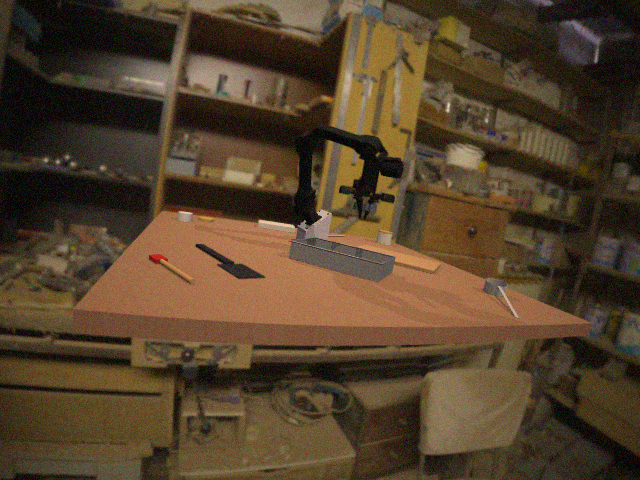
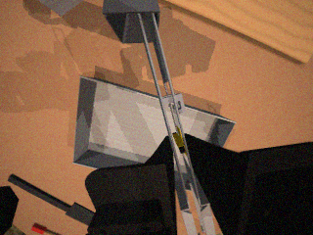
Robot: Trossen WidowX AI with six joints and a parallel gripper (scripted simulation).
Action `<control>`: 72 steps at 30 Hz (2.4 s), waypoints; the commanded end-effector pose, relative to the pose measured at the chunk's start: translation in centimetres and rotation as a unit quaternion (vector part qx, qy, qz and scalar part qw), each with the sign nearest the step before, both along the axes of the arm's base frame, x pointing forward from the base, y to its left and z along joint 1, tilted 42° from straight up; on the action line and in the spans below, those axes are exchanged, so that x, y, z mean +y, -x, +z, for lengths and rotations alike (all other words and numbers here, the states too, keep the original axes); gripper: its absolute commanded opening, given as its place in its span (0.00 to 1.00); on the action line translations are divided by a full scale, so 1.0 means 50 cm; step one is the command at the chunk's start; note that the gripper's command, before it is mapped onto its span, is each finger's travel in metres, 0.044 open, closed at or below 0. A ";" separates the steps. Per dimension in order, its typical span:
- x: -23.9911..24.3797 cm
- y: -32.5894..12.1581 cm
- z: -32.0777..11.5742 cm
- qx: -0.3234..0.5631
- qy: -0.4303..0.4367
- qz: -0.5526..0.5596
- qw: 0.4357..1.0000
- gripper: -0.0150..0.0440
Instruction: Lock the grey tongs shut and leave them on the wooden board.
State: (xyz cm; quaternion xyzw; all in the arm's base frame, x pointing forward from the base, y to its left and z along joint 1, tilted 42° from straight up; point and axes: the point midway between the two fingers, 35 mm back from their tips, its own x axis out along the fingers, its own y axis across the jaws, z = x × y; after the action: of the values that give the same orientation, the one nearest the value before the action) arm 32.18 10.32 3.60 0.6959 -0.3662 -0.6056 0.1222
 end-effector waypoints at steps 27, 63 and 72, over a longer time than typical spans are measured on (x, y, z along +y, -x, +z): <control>0.254 0.091 -0.202 0.145 -0.010 0.174 0.974 0.00; 0.441 0.316 -0.395 0.226 -0.018 0.381 0.896 0.00; 0.450 0.319 -0.423 0.170 -0.022 0.438 0.882 0.00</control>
State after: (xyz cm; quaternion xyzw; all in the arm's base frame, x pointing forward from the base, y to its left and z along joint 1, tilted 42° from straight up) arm 16.15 32.23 -17.80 0.6585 0.0001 -0.6249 0.4193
